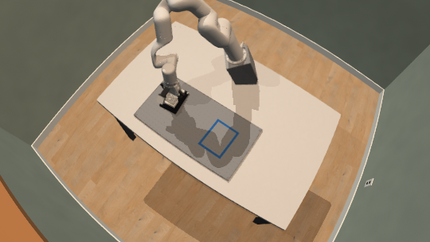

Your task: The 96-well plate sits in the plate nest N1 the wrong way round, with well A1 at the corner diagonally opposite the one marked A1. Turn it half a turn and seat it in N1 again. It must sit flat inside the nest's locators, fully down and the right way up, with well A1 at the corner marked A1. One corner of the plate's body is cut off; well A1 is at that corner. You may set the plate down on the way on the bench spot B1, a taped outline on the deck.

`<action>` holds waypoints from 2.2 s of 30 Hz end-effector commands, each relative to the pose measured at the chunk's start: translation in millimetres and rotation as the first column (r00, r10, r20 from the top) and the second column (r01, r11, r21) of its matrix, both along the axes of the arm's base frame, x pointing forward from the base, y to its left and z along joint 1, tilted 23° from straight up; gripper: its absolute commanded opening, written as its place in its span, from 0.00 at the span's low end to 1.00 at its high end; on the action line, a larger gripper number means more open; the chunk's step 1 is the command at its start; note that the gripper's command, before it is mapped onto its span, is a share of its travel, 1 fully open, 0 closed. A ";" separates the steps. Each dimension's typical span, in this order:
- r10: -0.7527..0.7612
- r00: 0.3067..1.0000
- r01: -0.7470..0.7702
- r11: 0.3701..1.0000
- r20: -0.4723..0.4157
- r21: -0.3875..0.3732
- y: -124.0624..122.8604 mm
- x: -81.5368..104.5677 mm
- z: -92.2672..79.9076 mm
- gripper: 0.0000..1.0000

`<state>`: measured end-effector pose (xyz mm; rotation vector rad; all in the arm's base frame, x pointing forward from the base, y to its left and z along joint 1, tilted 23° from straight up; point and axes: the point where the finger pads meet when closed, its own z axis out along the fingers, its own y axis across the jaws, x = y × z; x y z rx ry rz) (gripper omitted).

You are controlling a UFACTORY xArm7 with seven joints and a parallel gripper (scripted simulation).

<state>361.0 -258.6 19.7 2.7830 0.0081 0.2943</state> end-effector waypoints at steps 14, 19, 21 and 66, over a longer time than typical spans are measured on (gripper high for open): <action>0.001 1.000 -0.001 1.000 0.002 -0.002 7.5 -3.8 22.3 0.00; 0.001 1.000 -0.001 1.000 0.002 -0.002 10.2 -5.5 29.9 0.00; 0.001 1.000 -0.001 1.000 0.002 -0.002 11.3 -6.2 33.0 0.00; -0.131 0.990 0.130 0.991 0.048 0.031 56.1 0.1 44.0 0.00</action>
